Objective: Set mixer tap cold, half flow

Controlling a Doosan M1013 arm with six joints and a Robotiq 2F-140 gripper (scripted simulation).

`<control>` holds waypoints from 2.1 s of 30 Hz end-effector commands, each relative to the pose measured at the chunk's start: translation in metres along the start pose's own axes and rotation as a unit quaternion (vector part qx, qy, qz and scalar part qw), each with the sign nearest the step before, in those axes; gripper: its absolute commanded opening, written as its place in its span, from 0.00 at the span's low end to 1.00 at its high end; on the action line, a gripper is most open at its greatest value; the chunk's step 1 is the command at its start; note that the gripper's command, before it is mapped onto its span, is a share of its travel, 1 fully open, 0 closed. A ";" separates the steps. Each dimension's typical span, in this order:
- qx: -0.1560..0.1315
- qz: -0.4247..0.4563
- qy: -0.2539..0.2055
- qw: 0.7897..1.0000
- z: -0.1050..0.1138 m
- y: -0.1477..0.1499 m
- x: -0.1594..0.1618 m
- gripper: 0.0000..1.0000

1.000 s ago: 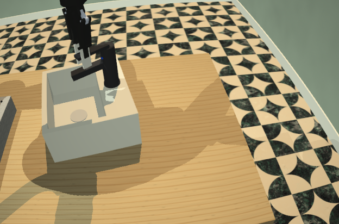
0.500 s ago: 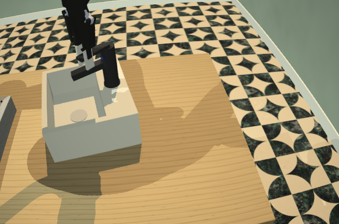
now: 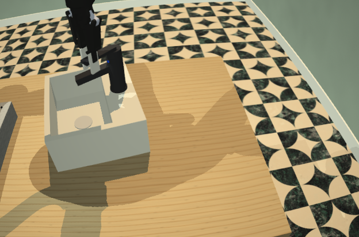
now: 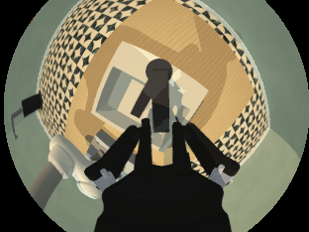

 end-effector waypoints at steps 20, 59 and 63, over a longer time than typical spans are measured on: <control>0.000 0.000 0.000 1.000 0.000 0.000 0.000 0.00; 0.000 0.106 0.000 0.994 0.000 0.017 -0.006 0.00; 0.000 0.106 0.000 0.994 0.000 0.017 -0.006 0.00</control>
Point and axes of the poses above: the point where the finger pads meet when closed, its own z axis back along the fingers, its own y axis across the jaws, x = y × z, the point moved 8 cm from there along z, back along the fingers, and after that the axes turned 15 degrees about -z, right-handed, at the moved point
